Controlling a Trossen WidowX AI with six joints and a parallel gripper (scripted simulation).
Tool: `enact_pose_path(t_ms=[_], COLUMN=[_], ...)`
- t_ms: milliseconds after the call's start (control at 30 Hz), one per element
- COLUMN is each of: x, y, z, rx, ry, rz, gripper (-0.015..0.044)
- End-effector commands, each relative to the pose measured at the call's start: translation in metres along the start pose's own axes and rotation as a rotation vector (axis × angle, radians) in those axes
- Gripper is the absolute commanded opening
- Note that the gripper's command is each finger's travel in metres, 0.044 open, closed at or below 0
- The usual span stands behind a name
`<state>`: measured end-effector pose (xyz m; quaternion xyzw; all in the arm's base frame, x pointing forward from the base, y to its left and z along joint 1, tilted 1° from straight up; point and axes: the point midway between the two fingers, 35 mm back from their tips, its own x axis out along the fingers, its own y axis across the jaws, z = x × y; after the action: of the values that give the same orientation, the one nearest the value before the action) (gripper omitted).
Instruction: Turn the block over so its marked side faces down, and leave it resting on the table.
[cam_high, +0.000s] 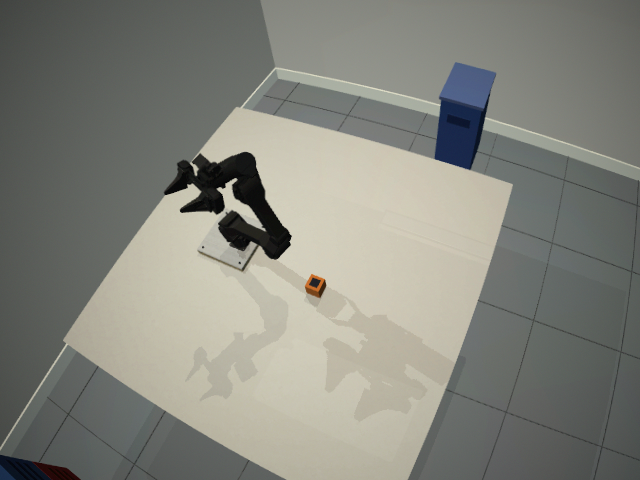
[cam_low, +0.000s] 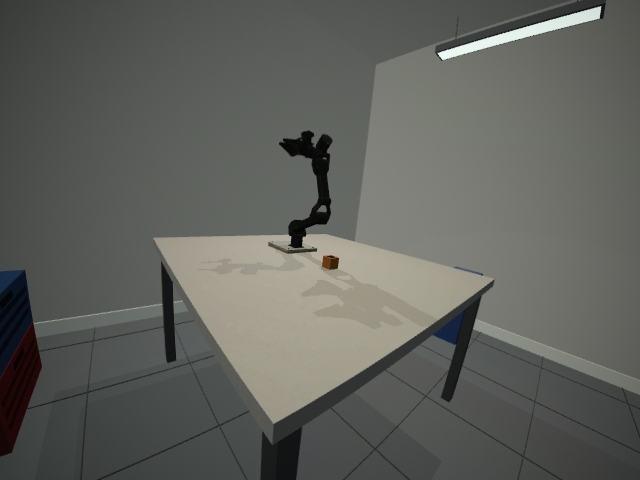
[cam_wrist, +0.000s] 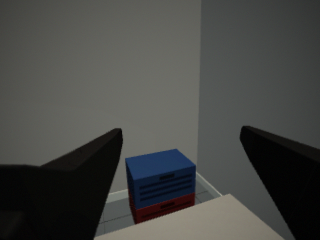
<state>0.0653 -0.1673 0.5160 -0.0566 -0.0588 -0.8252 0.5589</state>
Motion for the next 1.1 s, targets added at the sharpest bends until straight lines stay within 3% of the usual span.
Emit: enact_pose_path(t_ms=[0, 133, 267, 500, 800, 1067], x=[0.0, 0.01, 0.016, -0.012, -0.113, -0.228], y=[-0.001, -0.032, -0.096, -0.2, -0.295, -0.317], z=[0.0, 0.008, 0.02, 0.031, 0.034, 0.027], rx=[0.001, 0.031, 0.085, 0.133, 0.183, 0.226], ry=[-0.001, -0.029, -0.086, -0.172, -0.277, -0.369], rz=[-0.005, -0.115, -0.336, -0.738, -1.267, -1.701], gripper=[0.0426, 0.044, 0.044, 0.044, 0.044, 0.044])
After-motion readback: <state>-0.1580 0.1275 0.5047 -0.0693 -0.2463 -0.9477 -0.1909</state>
